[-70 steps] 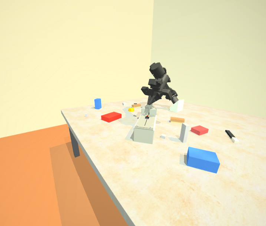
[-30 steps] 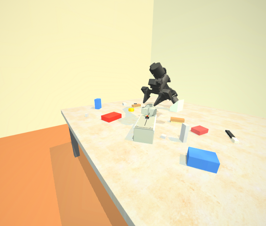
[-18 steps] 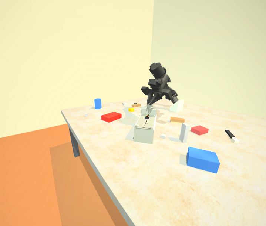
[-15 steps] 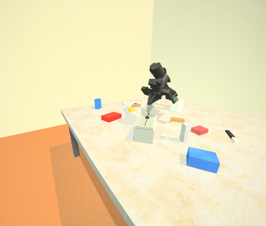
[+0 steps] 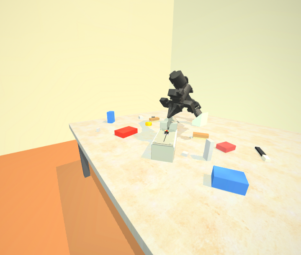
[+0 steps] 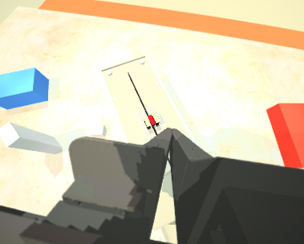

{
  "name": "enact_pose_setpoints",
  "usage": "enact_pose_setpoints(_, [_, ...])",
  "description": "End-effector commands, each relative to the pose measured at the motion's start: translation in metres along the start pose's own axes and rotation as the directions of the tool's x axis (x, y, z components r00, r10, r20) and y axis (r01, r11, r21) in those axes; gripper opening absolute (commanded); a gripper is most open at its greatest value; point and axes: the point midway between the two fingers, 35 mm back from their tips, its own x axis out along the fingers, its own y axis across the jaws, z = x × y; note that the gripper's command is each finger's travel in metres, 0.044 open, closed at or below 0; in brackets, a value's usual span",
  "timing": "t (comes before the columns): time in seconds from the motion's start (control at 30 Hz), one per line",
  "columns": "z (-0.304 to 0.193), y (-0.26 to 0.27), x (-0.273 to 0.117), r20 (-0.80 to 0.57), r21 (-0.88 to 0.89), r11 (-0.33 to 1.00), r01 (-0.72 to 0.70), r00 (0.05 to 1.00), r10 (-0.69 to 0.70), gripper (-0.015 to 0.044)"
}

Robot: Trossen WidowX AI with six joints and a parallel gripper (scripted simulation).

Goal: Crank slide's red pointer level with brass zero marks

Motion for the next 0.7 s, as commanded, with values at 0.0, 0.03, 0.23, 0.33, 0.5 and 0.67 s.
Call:
enact_pose_setpoints(0.0, [0.0,0.0,0.0,0.0,0.0,1.0,0.0,1.0,0.0,0.0])
enact_pose_setpoints(0.03, [0.0,0.0,0.0,0.0,0.0,1.0,0.0,1.0,0.0,0.0])
enact_pose_setpoints(0.23, [0.0,0.0,0.0,0.0,0.0,1.0,0.0,1.0,0.0,0.0157])
enact_pose_setpoints(0.33, [0.0,0.0,0.0,0.0,0.0,1.0,0.0,1.0,0.0,0.0236])
enact_pose_setpoints(0.5, [0.0,0.0,0.0,0.0,0.0,1.0,0.0,1.0,0.0,0.0368])
enact_pose_setpoints(0.67, [0.0,0.0,0.0,0.0,0.0,1.0,0.0,1.0,0.0,0.0414])
